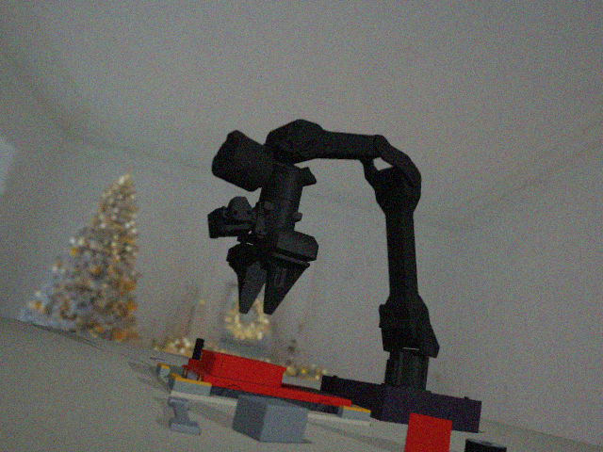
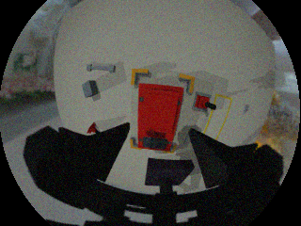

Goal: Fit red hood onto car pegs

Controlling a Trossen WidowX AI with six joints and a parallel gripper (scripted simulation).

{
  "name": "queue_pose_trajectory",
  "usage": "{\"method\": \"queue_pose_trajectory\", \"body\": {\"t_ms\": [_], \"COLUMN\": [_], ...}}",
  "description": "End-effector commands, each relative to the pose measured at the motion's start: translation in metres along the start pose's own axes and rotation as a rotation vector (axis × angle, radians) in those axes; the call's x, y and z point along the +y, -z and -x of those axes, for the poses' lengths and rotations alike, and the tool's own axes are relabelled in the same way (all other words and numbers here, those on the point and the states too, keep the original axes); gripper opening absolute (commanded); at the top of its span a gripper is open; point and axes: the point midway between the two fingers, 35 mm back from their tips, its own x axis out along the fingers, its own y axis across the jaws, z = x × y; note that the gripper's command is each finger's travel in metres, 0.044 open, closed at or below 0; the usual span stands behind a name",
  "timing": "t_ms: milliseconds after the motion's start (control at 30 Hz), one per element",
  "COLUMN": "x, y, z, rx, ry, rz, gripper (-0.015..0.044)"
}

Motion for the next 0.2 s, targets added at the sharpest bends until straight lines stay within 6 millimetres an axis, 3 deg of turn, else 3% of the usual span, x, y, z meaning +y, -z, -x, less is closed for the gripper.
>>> {"method": "queue_pose_trajectory", "body": {"t_ms": [0,167], "x": [-0.0006,-0.0006], "y": [-0.0006,-0.0006], "z": [0.0010,0.0010], "rx": [-0.003,-0.003], "ry": [0.004,0.004], "rz": [-0.004,-0.004], "gripper": [0.0440,0.0440]}}
